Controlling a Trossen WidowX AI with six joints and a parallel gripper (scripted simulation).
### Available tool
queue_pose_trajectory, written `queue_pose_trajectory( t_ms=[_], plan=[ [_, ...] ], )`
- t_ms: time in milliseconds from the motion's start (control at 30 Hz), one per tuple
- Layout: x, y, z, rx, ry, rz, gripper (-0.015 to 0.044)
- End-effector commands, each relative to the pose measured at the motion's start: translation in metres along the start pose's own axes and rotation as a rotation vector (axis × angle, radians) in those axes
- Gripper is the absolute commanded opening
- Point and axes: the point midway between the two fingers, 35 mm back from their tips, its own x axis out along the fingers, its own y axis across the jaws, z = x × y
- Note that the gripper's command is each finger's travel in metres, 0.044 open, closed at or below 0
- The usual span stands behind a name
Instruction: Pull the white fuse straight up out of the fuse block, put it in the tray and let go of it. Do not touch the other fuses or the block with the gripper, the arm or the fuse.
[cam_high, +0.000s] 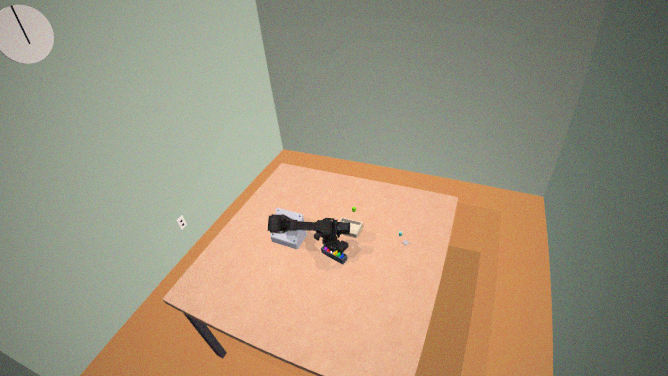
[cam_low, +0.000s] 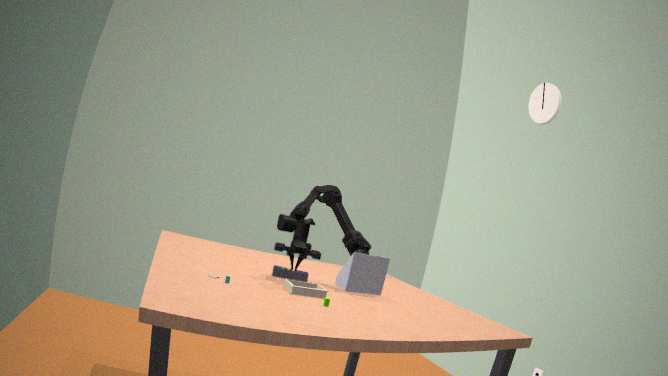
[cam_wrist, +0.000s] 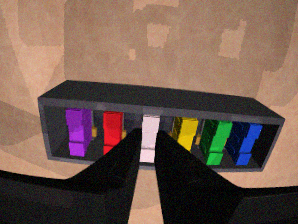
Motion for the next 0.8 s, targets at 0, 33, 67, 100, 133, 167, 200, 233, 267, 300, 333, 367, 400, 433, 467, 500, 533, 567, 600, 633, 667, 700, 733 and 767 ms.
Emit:
queue_pose_trajectory(
  t_ms=[0,33,67,100,133,167,200,233,267,300,333,367,400,433,467,500,533,567,600,633,667,700,733,767],
  plan=[
    [-0.0002,-0.0001,0.0000,0.000,0.000,0.000,0.0014],
    [-0.0002,-0.0001,0.0000,0.000,0.000,0.000,0.0007],
    [-0.0002,-0.0001,0.0000,0.000,0.000,0.000,0.0001],
    [-0.0002,-0.0001,0.0000,0.000,0.000,0.000,0.0000],
    [-0.0002,-0.0001,0.0000,0.000,0.000,0.000,0.0000],
    [-0.0003,-0.0001,0.0000,0.000,0.000,0.000,0.0000],
    [-0.0005,-0.0001,0.0000,0.000,0.000,0.000,0.0000],
    [-0.0009,-0.0002,0.0001,0.000,0.000,0.000,0.0000],
    [-0.0014,-0.0002,0.0001,0.000,0.000,0.000,0.0000],
    [-0.0019,-0.0002,0.0001,0.000,0.000,0.000,0.0000],
    [-0.0023,-0.0002,0.0001,0.000,0.000,0.000,0.0000],
    [-0.0028,-0.0003,0.0002,0.000,0.000,0.000,0.0000],
    [-0.0033,-0.0003,0.0002,0.000,0.000,0.000,0.0000],
    [-0.0038,-0.0003,0.0002,0.000,0.000,0.000,0.0000],
    [-0.0043,-0.0003,0.0003,0.000,0.000,0.000,0.0000],
    [-0.0048,-0.0003,0.0003,0.000,0.000,0.000,0.0000],
    [-0.0052,-0.0004,0.0003,0.000,0.000,0.000,0.0000],
    [-0.0057,-0.0004,0.0003,0.000,0.000,0.000,0.0000],
    [-0.0062,-0.0004,0.0003,0.000,0.000,0.000,0.0000],
    [-0.0067,-0.0004,0.0004,0.000,0.000,0.000,0.0000],
    [-0.0072,-0.0004,0.0004,0.000,0.000,0.000,0.0000],
    [-0.0077,-0.0005,0.0004,0.000,0.000,0.000,0.0000],
    [-0.0082,-0.0005,0.0004,0.000,0.000,0.000,0.0000],
    [-0.0086,-0.0005,0.0005,-0.001,0.000,0.000,0.0000]
  ],
)
